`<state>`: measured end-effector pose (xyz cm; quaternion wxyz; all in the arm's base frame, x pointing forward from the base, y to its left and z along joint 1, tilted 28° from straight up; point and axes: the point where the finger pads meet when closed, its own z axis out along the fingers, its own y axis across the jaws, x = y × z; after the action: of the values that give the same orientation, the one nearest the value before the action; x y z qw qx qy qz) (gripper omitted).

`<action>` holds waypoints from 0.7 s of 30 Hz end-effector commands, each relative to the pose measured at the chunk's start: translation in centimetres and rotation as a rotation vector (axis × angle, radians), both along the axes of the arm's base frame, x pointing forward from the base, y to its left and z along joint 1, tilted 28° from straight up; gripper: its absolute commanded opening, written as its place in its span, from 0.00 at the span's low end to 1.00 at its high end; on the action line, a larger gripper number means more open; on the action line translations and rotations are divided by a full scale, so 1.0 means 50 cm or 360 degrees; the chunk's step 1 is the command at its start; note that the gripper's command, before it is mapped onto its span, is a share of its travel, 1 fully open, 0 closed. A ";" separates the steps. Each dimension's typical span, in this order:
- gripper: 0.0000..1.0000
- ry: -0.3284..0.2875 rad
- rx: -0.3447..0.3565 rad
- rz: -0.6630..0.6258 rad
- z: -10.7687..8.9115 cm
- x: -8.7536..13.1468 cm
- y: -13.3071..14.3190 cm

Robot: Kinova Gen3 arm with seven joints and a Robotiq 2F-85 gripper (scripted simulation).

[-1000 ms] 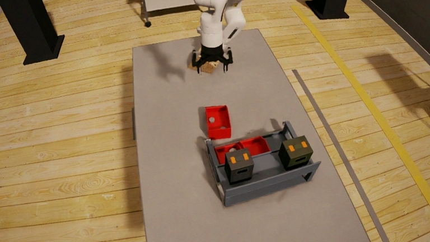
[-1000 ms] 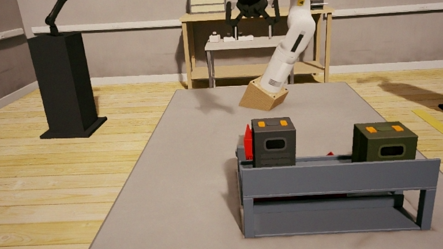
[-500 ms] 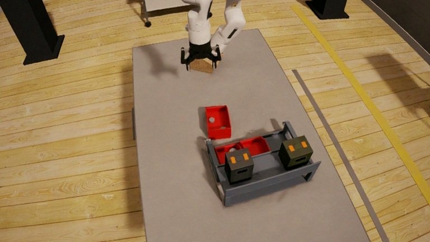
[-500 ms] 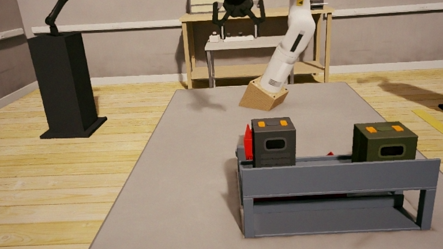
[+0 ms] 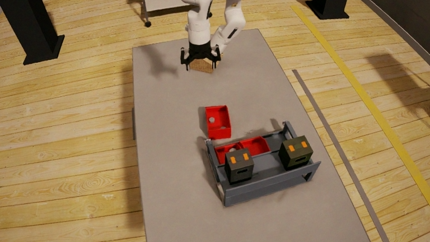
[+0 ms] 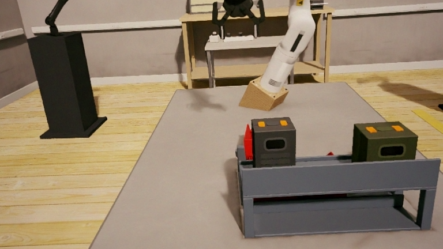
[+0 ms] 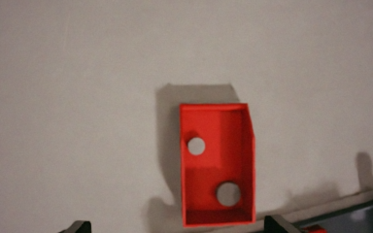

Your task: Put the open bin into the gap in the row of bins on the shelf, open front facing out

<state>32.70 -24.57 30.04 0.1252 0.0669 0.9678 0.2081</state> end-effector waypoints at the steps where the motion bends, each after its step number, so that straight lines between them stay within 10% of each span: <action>1: 1.00 -0.0001 -0.0001 -0.0002 0.003 0.003 0.003; 21: 1.00 -0.0001 -0.0001 -0.0002 0.008 0.008 0.011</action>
<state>33.09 -24.02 30.40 0.1252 0.0672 0.9677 0.2083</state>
